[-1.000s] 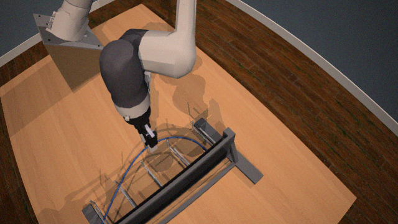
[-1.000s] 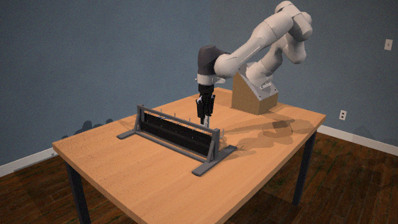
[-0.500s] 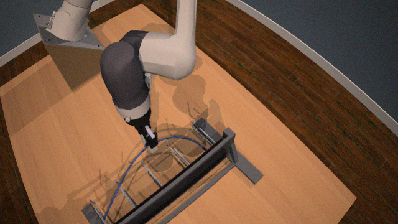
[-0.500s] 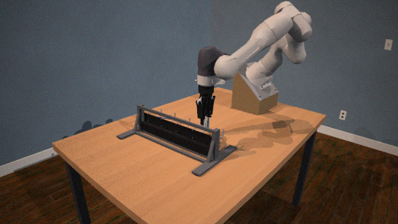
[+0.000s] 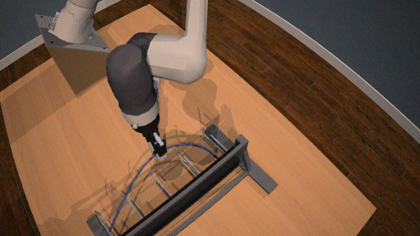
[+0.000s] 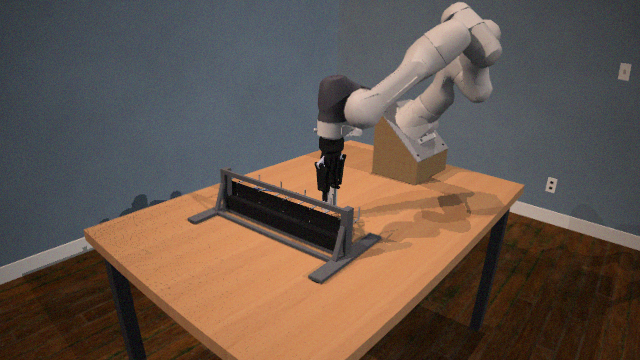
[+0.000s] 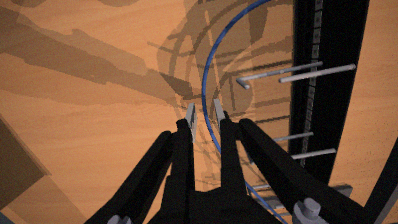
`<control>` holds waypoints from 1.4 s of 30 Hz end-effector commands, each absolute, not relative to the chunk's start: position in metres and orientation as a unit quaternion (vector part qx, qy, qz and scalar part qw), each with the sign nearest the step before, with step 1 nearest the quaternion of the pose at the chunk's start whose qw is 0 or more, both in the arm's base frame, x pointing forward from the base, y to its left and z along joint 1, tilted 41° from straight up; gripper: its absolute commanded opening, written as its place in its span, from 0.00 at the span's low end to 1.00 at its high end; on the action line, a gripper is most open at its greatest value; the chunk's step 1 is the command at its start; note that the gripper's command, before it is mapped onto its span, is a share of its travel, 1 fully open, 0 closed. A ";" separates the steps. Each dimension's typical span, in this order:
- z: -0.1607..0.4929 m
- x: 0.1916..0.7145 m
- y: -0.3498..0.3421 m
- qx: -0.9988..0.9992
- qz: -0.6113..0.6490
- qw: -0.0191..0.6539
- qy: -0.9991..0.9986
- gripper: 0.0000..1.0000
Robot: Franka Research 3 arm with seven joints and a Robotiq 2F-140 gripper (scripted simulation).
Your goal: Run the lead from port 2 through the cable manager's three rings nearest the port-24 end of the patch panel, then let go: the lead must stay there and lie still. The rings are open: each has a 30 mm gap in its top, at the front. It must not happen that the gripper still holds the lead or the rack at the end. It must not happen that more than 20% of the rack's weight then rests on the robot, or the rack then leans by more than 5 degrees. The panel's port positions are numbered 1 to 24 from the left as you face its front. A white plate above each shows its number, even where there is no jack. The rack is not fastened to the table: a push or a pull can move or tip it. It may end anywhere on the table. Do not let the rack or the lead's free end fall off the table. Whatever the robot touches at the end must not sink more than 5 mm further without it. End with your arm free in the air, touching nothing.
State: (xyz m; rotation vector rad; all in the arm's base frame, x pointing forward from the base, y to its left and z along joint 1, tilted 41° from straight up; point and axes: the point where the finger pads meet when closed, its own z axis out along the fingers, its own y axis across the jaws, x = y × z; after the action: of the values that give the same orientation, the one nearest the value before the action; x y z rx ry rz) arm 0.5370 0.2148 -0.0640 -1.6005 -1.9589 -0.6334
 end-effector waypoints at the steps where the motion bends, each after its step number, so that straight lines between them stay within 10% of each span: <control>1: -0.064 0.537 0.217 -0.590 -0.236 0.263 -0.726 0.20; 27: -0.064 0.537 0.217 -0.590 -0.236 0.263 -0.726 0.20; 28: -0.064 0.537 0.217 -0.590 -0.236 0.263 -0.726 0.00; 42: -0.064 0.537 0.217 -0.590 -0.236 0.263 -0.726 0.00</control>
State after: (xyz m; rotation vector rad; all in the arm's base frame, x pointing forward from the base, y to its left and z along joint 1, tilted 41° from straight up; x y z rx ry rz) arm 0.5371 0.2150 -0.0640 -1.6002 -1.9595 -0.6337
